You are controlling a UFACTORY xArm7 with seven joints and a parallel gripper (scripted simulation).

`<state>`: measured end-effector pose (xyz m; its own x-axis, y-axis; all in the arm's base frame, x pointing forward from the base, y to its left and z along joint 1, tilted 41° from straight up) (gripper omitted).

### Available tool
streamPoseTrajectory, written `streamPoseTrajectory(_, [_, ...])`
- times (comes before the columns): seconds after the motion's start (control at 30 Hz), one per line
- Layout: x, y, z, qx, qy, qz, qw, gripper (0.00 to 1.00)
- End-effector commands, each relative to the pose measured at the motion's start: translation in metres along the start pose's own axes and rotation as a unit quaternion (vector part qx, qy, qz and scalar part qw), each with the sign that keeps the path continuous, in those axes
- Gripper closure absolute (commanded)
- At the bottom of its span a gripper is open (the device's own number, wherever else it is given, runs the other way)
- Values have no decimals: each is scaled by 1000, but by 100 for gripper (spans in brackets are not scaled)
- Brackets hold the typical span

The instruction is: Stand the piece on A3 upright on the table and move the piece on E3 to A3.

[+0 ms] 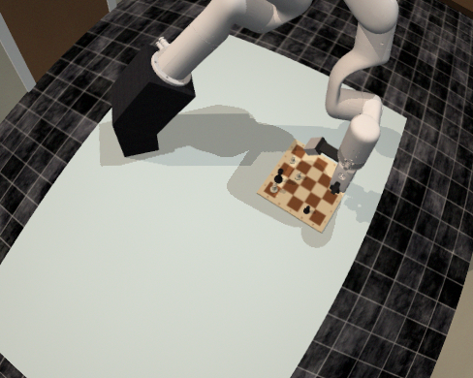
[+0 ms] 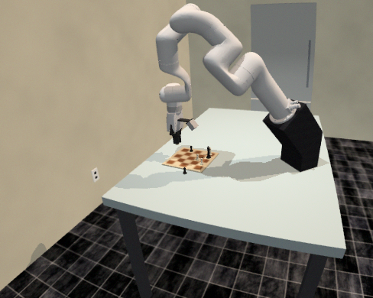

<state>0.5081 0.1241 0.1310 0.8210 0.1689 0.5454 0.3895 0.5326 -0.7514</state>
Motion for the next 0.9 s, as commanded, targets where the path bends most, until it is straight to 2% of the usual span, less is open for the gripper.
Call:
streamPoseTrajectory(0.0, [1, -29, 1, 2, 0, 1, 1000, 100])
streamPoseTrajectory(0.47, [0, -35, 1, 2, -1, 1, 1000, 100])
streamPoseTrajectory(0.57, [-16, -35, 2, -3, -46, 1, 999, 100])
streamPoseTrajectory(0.63, [-16, -35, 2, -3, -46, 1, 999, 100])
streamPoseTrajectory(0.77, [-79, -34, 13, -9, -198, 2, 980, 100])
streamPoseTrajectory(0.8, [-79, -34, 13, -9, -213, 2, 977, 100])
streamPoseTrajectory(0.83, [-97, -35, 18, -8, -240, 4, 971, 100])
streamPoseTrajectory(0.87, [-97, -35, 18, -8, -257, 2, 966, 100])
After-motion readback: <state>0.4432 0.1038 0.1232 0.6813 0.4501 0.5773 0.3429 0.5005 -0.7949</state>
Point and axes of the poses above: the point where the finger pads meet when closed, its own y axis out along the fingers, its own z axis across the jaws, x = y × z, the point moved 1 cm from there along -y, back along the fingers, and after that the axes turned 11 degrees about -y, right-handed, at the moved point
